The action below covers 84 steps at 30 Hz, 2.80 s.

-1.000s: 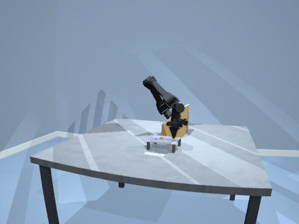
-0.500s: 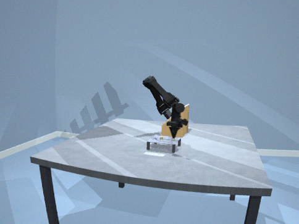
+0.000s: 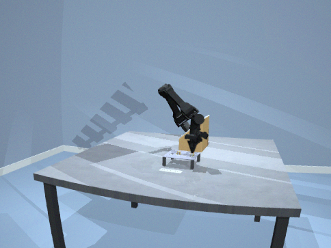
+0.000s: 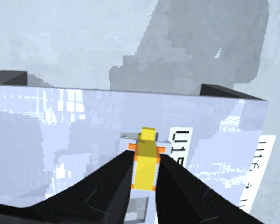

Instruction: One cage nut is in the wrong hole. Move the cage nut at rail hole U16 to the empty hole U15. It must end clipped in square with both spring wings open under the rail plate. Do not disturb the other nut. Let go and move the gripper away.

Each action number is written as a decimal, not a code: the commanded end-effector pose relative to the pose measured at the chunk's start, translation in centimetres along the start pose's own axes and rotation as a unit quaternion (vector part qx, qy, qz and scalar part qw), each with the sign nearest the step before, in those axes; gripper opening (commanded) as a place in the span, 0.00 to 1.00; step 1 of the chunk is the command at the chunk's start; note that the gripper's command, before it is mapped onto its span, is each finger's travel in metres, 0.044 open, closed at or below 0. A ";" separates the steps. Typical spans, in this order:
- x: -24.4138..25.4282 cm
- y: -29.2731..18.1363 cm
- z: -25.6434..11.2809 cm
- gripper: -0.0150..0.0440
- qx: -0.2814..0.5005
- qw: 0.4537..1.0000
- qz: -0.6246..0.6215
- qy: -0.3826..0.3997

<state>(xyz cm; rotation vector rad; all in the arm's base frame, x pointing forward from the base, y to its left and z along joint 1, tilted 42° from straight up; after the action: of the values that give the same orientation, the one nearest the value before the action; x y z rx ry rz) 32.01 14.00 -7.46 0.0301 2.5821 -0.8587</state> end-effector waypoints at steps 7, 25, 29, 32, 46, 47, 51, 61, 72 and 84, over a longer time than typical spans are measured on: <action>0.0 -0.1 -0.1 0.30 0.000 1.000 -0.001 -0.007; 0.1 -0.1 0.0 0.30 -0.001 1.000 -0.001 -0.012; 0.1 -0.1 0.0 0.30 -0.002 1.000 -0.001 -0.016; 0.2 -0.1 0.0 0.30 -0.003 1.000 -0.001 -0.018; 0.4 -0.2 0.0 0.30 -0.005 1.000 -0.001 -0.027; 0.4 -0.2 0.0 0.30 -0.005 1.000 -0.001 -0.028; 0.4 -0.2 0.0 0.30 -0.006 1.000 -0.001 -0.029; 0.5 -0.2 0.0 0.30 -0.008 0.999 -0.001 -0.037; 0.6 -0.3 0.0 0.30 -0.009 0.999 -0.001 -0.043; 0.8 -0.3 0.1 0.30 -0.011 0.999 -0.001 -0.049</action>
<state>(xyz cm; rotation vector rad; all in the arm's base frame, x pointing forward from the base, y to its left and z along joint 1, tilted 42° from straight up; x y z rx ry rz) 31.28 13.64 -7.71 -0.0158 2.5087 -0.8097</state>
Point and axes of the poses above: the point midway between the two fingers, 35 mm back from their tips, its own z axis out along the fingers, its own x axis across the jaws, y = z × x, the point moved 3 cm from there along -z, back along the fingers, and after that the axes turned 15 degrees about z, right-handed, at the moved point
